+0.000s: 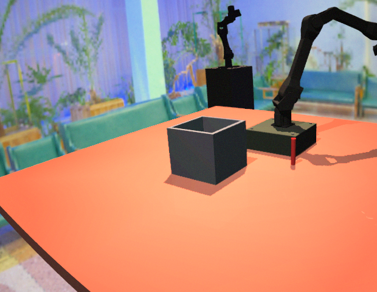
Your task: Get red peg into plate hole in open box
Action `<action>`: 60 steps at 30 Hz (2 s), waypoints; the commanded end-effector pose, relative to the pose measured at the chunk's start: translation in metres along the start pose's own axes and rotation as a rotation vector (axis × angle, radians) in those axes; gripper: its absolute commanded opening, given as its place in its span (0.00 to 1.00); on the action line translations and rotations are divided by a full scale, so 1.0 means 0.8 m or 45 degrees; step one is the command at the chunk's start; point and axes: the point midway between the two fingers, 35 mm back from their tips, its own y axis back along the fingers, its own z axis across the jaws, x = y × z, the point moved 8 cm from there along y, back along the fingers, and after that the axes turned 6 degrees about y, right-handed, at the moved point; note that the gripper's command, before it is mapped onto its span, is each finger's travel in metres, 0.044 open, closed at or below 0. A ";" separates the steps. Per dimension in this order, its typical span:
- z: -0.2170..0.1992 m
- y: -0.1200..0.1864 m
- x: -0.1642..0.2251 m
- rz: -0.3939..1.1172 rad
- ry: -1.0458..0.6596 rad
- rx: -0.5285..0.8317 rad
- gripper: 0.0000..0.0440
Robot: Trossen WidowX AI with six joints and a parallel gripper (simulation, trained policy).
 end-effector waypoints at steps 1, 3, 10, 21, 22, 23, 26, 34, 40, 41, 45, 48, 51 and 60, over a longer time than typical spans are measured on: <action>0.015 -0.012 0.010 -0.012 -0.143 -0.039 1.00; 0.024 -0.020 0.015 -0.017 -0.228 -0.066 1.00; 0.057 -0.047 0.031 -0.025 -0.525 -0.162 1.00; 0.113 -0.082 0.051 -0.010 -0.991 -0.318 1.00; 0.118 -0.085 0.053 -0.007 -1.033 -0.333 1.00; 0.123 -0.087 0.054 -0.004 -1.075 -0.348 1.00; 0.139 -0.095 0.058 0.007 -1.200 -0.393 1.00; 0.182 -0.114 0.066 0.049 -1.532 -0.522 1.00; 0.216 -0.126 0.070 0.093 -1.776 -0.625 1.00; 0.222 -0.128 0.070 0.102 -1.816 -0.643 1.00; 0.244 -0.134 0.071 0.141 -1.977 -0.715 1.00; 0.260 -0.138 0.072 0.175 -2.095 -0.769 1.00; 0.277 -0.141 0.072 0.212 -2.213 -0.824 1.00; 0.324 -0.148 0.072 0.353 -2.558 -0.988 1.00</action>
